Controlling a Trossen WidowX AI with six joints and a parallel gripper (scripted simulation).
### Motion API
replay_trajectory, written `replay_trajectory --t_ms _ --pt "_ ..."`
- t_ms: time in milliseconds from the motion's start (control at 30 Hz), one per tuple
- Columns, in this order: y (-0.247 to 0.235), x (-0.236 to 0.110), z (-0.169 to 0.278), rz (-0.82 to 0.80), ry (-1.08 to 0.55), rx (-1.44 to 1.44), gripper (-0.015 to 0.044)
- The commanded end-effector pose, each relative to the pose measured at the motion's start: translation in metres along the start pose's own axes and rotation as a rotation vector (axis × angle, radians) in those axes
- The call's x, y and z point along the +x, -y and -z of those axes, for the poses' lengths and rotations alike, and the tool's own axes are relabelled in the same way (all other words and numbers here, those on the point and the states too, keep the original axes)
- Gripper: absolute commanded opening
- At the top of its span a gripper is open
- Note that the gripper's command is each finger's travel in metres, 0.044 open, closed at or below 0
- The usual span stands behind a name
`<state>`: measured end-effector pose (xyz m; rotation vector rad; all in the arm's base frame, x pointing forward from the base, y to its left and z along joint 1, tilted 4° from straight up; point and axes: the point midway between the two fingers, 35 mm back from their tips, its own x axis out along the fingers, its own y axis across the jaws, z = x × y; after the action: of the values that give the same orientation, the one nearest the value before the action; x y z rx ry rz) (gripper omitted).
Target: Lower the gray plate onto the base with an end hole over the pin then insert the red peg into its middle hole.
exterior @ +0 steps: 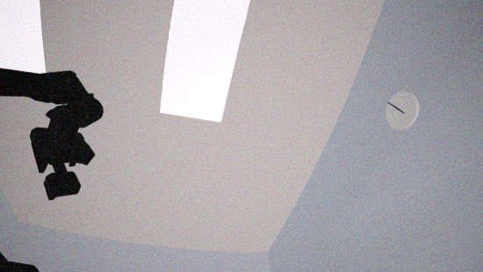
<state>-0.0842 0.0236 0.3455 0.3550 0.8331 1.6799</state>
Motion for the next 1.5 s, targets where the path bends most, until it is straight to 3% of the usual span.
replay_trajectory --t_ms 0,67,267,433,600,933,1233,1467 --pt "0.0 0.0 0.0 0.0 0.0 0.0 0.0426" --pt "0.003 0.007 -0.008 0.037 0.006 0.034 0.044" --pt "0.047 0.055 -0.073 0.352 0.084 0.342 0.044" --pt "0.107 0.079 -0.119 0.602 0.175 0.631 0.044" --pt "0.178 0.081 -0.156 0.835 0.291 0.913 0.044" --pt "0.32 0.034 -0.18 1.233 0.557 1.405 0.044" --pt "0.443 -0.044 -0.145 1.551 0.774 1.832 0.044" --pt "0.459 -0.058 -0.134 1.598 0.805 1.895 0.044"
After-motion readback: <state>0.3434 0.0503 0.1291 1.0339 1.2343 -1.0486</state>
